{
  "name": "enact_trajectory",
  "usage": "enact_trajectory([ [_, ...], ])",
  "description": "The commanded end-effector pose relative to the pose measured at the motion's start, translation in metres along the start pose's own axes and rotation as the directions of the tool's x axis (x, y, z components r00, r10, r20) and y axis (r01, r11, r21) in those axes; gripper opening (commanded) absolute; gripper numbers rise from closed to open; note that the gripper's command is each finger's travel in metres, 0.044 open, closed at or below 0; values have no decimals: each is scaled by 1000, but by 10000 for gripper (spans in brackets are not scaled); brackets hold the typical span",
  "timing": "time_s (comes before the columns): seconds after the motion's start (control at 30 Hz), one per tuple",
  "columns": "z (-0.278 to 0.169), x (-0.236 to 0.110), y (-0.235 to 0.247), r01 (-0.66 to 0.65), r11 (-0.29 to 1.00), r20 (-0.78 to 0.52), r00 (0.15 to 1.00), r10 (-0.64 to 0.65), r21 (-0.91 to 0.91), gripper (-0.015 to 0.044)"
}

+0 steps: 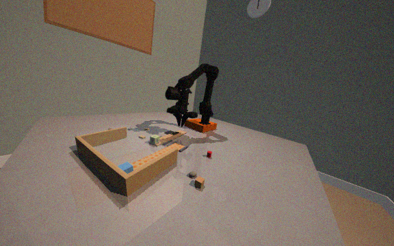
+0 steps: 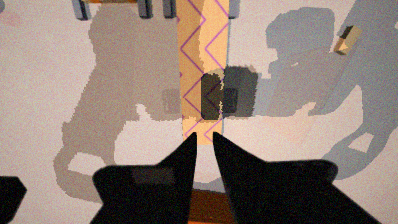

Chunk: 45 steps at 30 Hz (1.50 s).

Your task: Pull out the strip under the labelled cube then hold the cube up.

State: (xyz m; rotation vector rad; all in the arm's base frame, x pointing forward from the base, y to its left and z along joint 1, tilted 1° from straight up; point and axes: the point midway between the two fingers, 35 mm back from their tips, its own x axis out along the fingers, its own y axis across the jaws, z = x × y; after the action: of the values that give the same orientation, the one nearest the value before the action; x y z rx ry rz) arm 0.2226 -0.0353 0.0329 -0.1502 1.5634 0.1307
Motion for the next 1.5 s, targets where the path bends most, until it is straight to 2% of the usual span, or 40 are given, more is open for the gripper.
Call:
enact_trajectory([
  [0.0, 15, -2, 0, 3, 999, -3, 1000, -3, -48, 158],
  [0.37, 63, -8, -2, 3, 999, 1, 1000, -3, -50, 440],
  [1.43, 199, -24, -2, 3, 999, 11, 1000, -3, -50, 440],
  [1.47, 199, -24, -2, 3, 999, 11, 1000, -3, -50, 414],
])
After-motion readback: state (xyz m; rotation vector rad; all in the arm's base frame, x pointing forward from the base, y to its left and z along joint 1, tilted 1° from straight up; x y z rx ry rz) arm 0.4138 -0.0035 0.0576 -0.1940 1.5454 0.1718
